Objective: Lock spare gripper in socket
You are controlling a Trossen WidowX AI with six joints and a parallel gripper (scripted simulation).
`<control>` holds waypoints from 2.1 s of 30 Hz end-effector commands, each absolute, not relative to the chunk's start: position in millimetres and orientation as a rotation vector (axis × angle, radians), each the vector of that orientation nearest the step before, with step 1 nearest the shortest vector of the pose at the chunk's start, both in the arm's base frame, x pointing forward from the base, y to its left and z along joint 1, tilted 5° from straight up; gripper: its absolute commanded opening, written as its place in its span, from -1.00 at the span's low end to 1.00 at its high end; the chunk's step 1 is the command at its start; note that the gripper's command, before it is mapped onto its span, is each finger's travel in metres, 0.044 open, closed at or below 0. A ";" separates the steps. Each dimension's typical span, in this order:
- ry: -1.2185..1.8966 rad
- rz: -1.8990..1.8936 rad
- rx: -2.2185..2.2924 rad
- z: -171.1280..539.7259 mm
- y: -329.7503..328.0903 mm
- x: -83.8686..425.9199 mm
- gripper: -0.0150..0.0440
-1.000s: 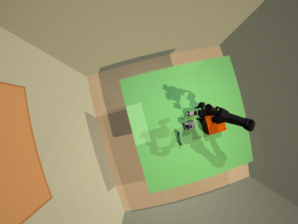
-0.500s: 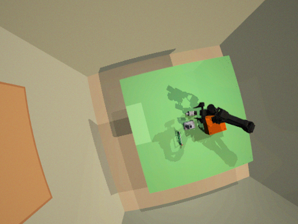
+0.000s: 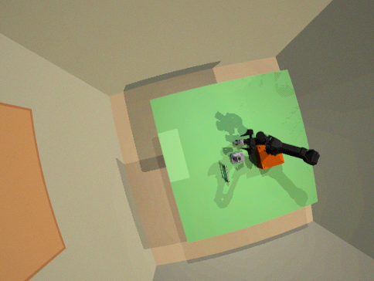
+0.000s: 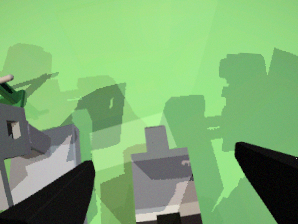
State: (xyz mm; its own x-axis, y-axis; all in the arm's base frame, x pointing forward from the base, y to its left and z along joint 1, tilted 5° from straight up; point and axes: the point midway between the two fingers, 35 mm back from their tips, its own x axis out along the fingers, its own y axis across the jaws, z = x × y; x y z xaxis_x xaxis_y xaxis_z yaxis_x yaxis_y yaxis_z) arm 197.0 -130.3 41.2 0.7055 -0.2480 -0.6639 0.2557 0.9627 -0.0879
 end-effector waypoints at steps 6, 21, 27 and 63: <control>0.737 -0.272 0.010 26.4 -133.0 199.8 1.00; 0.738 -0.272 0.011 0.9 -136.1 200.6 1.00; 0.738 -0.272 0.011 -9.0 -135.7 199.2 1.00; 0.738 -0.272 0.012 -15.8 -137.2 199.2 -0.49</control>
